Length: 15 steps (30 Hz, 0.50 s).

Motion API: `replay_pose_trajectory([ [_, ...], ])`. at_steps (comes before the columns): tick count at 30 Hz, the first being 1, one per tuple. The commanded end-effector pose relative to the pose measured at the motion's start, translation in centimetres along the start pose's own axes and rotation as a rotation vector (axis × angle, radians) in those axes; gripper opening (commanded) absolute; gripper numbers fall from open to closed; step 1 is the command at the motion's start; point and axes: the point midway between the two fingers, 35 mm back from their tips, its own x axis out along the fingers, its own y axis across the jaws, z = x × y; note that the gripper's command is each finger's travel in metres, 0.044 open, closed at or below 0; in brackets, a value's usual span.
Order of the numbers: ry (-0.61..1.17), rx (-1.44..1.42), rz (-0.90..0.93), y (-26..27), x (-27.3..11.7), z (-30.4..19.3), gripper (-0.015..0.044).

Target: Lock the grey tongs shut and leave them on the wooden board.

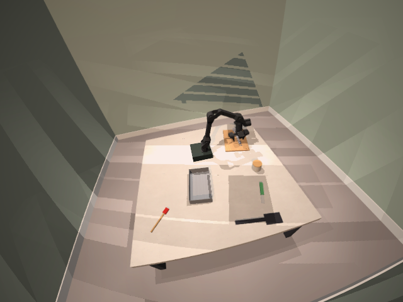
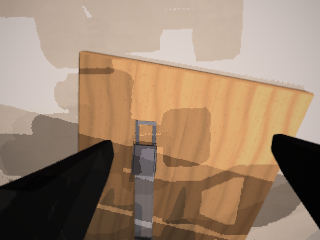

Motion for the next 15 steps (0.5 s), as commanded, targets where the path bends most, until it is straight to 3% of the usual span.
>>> replay_pose_trajectory([
  [1,0.004,-0.014,-0.022,-0.6,0.4,-0.1,0.0440],
  [8,0.001,-0.005,-0.005,-0.6,-4.7,-0.1,0.0440],
  [15,0.001,-0.004,-0.004,-0.6,-5.0,-0.1,0.0440],
])
